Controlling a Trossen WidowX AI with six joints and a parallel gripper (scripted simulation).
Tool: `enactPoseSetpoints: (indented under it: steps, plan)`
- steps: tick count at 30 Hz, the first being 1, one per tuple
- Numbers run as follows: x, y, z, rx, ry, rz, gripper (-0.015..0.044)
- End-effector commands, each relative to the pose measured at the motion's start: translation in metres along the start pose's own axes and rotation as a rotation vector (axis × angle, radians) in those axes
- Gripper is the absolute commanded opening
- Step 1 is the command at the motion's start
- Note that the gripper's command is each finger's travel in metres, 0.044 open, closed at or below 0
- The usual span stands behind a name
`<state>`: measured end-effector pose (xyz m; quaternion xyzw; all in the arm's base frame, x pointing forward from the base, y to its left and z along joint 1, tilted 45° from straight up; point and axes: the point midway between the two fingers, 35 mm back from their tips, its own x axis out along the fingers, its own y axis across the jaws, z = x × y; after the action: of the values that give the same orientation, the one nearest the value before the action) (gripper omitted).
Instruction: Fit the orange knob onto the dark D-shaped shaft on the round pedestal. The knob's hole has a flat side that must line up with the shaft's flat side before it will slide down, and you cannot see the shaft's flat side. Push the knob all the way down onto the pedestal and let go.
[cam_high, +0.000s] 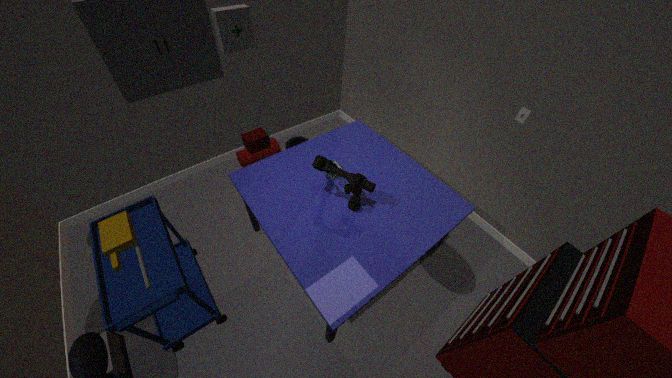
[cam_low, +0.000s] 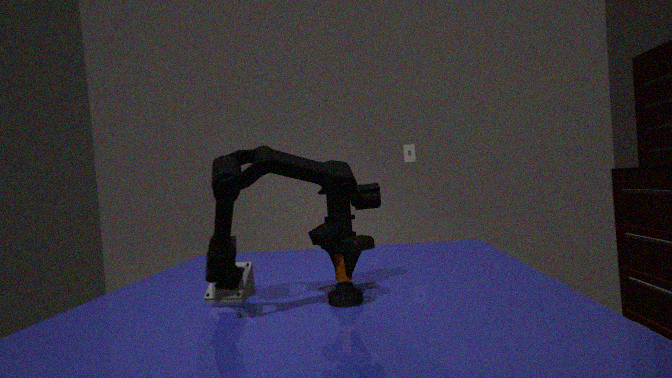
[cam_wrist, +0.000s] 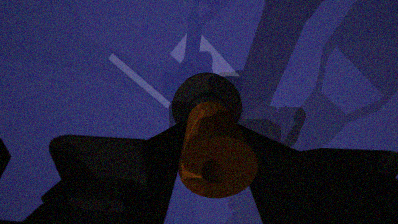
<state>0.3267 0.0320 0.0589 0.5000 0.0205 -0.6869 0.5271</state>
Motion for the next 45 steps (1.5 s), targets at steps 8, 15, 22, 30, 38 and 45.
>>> enactPoseSetpoints:
  steps: [8, 15, 22, 30, 38, 45]
  plan:
    - [0.009, 0.000, 0.000, 0.077, 0.001, 0.005, 0.0000]
    - [0.011, 0.000, 0.000, 0.064, 0.001, 0.001, 0.0000]
    - [0.011, 0.000, 0.000, 0.064, 0.001, 0.001, 0.0053]
    - [0.011, 0.000, 0.000, 0.064, 0.001, 0.001, 0.0263]
    - [0.011, 0.000, 0.000, 0.064, 0.001, 0.001, 0.0440]
    - [0.001, 0.001, -0.002, 0.059, 0.004, 0.001, 0.0440]
